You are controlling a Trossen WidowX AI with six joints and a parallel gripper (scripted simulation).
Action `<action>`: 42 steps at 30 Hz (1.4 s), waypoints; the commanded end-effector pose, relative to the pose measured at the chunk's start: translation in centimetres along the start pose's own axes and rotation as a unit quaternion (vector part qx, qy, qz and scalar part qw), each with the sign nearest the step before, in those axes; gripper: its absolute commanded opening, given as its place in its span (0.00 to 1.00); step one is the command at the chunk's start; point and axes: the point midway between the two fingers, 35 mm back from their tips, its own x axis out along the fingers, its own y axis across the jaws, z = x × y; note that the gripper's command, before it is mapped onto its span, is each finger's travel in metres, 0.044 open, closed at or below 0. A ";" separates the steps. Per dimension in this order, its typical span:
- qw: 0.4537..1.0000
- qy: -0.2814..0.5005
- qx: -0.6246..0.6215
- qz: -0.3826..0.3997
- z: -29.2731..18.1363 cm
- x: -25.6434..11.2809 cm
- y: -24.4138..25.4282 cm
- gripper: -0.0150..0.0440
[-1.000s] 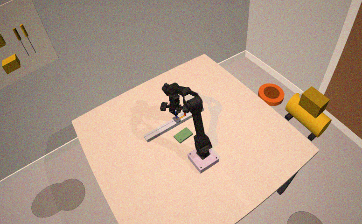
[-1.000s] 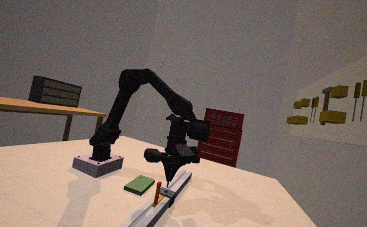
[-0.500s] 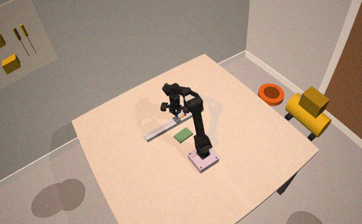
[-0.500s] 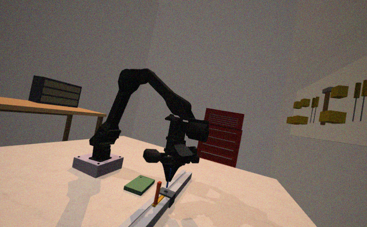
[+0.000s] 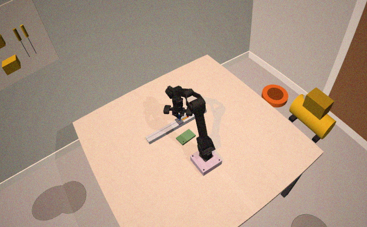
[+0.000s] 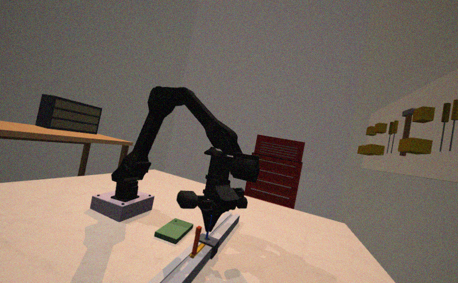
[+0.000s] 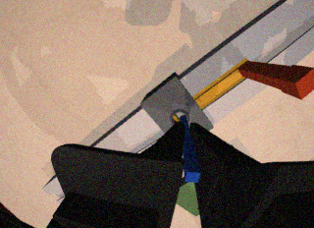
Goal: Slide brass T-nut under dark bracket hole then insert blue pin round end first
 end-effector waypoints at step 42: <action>1.000 0.011 -0.004 -0.010 -0.2 1.4 0.3 0.00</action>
